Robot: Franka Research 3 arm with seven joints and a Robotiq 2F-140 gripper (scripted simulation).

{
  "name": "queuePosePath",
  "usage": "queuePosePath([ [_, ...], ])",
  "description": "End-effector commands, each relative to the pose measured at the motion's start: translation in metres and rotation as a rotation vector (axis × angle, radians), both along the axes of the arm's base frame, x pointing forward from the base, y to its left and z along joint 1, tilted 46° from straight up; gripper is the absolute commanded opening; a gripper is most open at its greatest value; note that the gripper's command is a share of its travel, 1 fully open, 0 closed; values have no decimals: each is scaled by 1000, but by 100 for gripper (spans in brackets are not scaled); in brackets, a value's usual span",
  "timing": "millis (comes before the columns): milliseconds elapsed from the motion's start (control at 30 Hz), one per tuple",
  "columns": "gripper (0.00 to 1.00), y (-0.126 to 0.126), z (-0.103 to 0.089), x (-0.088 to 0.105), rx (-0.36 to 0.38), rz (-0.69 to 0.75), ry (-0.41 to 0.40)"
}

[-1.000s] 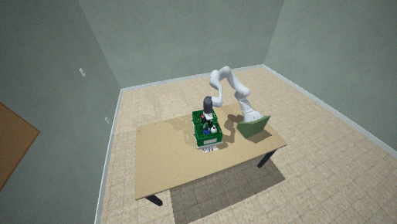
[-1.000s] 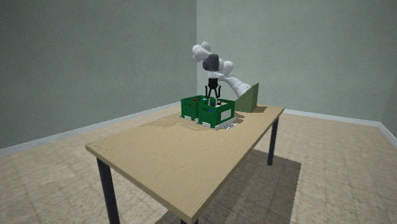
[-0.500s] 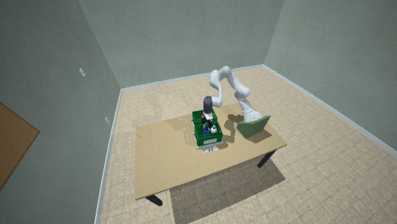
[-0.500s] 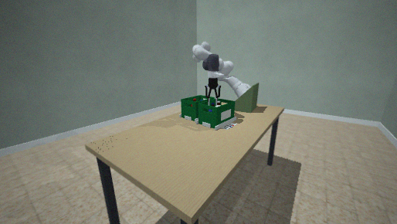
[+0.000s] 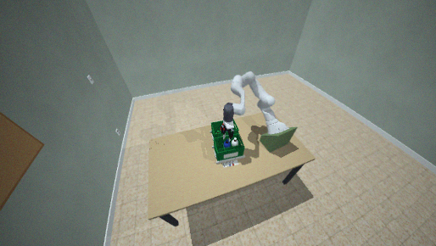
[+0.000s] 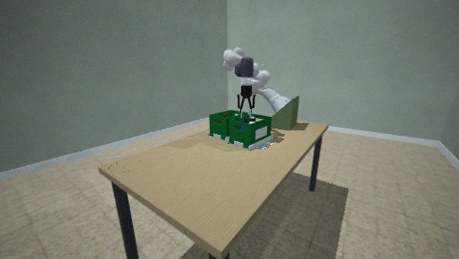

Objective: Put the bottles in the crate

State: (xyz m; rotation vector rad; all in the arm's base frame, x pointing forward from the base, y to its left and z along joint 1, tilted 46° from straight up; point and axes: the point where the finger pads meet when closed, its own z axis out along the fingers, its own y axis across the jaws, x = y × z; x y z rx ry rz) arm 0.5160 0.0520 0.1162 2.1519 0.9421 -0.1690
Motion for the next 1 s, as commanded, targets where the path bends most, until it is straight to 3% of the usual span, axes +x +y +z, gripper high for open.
queuePosePath([
  [0,38,7,8,-4,-6,2,11],
  [567,38,34,36,-10,-6,2,11],
  [967,38,34,36,-10,-6,2,11],
])
